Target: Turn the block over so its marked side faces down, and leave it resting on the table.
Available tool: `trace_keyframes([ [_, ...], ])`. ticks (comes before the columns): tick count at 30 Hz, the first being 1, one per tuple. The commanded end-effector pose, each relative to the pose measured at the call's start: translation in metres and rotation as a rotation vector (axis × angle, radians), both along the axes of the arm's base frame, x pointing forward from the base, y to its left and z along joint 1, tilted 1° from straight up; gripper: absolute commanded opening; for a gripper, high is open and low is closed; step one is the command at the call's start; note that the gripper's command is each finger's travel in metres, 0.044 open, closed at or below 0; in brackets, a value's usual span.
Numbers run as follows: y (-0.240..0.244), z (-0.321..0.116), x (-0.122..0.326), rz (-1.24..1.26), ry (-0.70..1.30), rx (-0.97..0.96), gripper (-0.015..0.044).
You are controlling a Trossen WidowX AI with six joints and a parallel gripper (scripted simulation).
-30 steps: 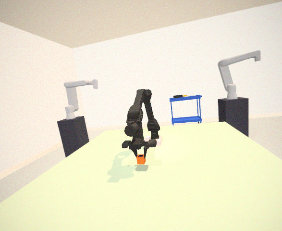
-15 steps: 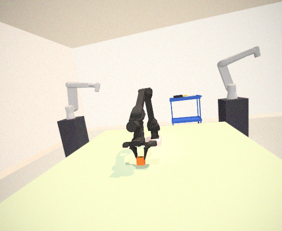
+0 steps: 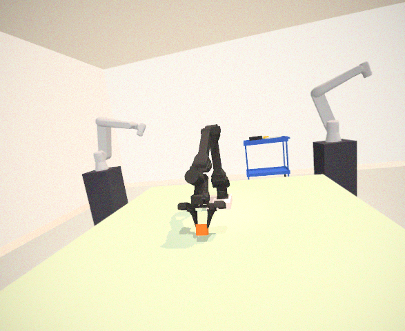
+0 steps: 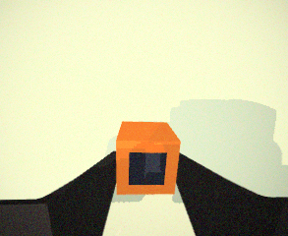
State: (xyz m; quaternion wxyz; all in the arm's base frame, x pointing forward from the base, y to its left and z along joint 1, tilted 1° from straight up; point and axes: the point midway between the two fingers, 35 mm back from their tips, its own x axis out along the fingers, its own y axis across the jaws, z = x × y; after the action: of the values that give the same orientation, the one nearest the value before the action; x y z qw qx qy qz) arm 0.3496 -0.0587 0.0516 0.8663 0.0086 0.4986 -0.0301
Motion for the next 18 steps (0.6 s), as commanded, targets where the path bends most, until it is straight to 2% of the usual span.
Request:
trace_keyframes([
  [1, 0.001, 0.004, 0.0, 0.006, -0.033, -0.002, 0.0],
  [18, -0.003, -0.023, 0.014, 0.004, -0.255, -0.011, 0.0],
])
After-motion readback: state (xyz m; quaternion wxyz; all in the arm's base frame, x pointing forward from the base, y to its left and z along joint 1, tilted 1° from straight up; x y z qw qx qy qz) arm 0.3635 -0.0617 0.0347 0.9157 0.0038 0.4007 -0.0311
